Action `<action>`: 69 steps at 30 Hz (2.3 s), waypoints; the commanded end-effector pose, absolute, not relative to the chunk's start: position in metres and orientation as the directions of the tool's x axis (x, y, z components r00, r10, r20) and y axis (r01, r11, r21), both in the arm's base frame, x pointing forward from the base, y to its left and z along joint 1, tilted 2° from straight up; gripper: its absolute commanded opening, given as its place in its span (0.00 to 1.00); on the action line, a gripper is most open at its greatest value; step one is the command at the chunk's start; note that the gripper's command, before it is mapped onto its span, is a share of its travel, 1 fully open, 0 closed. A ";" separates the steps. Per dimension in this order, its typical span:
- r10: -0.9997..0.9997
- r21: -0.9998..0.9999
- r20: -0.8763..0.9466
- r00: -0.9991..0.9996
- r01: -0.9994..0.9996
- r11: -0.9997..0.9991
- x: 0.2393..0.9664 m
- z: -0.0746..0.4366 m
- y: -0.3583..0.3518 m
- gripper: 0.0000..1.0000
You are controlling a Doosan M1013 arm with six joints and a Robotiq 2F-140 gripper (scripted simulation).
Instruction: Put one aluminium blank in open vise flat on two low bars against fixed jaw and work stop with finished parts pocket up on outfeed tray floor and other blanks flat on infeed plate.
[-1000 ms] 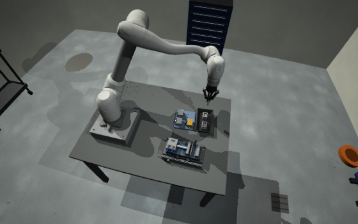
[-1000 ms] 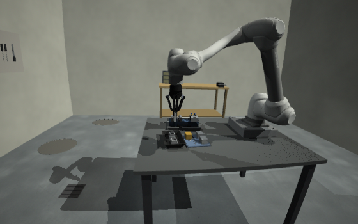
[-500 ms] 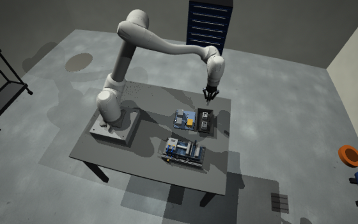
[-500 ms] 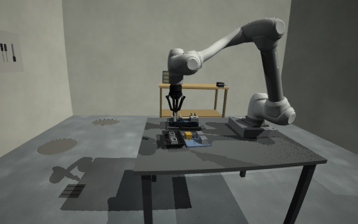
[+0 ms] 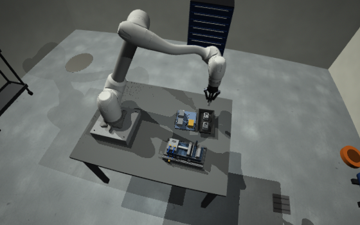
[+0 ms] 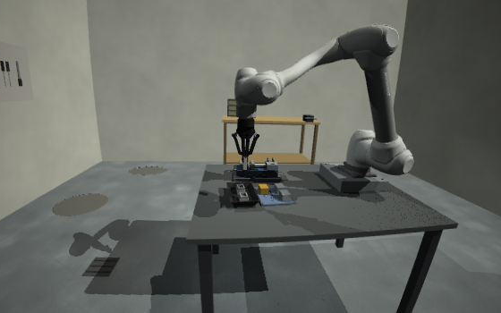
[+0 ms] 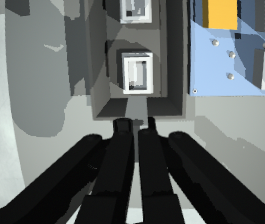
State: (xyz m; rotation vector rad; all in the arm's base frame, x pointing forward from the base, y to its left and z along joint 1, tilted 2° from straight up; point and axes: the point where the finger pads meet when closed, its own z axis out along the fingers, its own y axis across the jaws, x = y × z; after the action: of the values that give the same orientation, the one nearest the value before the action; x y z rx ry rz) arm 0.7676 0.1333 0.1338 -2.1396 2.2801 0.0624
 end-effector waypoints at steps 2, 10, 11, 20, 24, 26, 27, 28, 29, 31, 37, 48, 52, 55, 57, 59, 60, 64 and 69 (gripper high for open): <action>-0.997 0.017 -0.033 -0.066 -0.998 0.066 0.768 0.137 0.130 0.00; -0.997 0.017 -0.033 -0.066 -0.998 0.066 0.768 0.137 0.130 0.00; -0.997 0.017 -0.033 -0.066 -0.998 0.066 0.768 0.137 0.130 0.00; -0.997 0.017 -0.033 -0.067 -0.998 0.066 0.701 0.144 0.135 0.00; -0.997 0.017 -0.033 -0.068 -0.998 0.067 0.658 0.145 0.137 0.00; -0.997 0.017 -0.033 -0.068 -0.998 0.067 0.636 0.145 0.138 0.00; -0.997 0.017 -0.033 -0.068 -0.998 0.067 0.636 0.145 0.138 0.00; -0.997 0.017 -0.033 -0.068 -0.998 0.067 0.636 0.145 0.138 0.00; -0.997 0.017 -0.033 -0.068 -0.998 0.068 0.606 0.144 0.138 0.00; -0.997 0.017 -0.033 -0.068 -0.998 0.068 0.589 0.143 0.138 0.00; -0.997 0.017 -0.033 -0.069 -0.998 0.068 0.556 0.141 0.137 0.40; -0.997 0.017 -0.033 -0.069 -0.998 0.068 0.556 0.141 0.137 0.40; -0.997 0.017 -0.033 -0.069 -0.998 0.068 0.556 0.141 0.137 0.40; -0.997 0.017 -0.033 -0.069 -0.998 0.068 0.556 0.141 0.137 0.40; -0.997 0.017 -0.033 -0.069 -0.998 0.068 0.556 0.141 0.137 0.40; -0.997 0.017 -0.033 -0.069 -0.998 0.068 0.556 0.141 0.137 0.40; -0.997 0.017 -0.033 -0.069 -0.998 0.068 0.556 0.141 0.137 0.40; -0.997 0.017 -0.033 -0.069 -0.998 0.068 0.556 0.141 0.137 0.40; -0.997 0.017 -0.033 -0.069 -0.998 0.068 0.556 0.141 0.137 0.40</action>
State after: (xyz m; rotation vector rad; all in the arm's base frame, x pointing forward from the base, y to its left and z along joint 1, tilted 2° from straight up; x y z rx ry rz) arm 0.5559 0.1369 0.1400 -2.1377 2.2880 0.0615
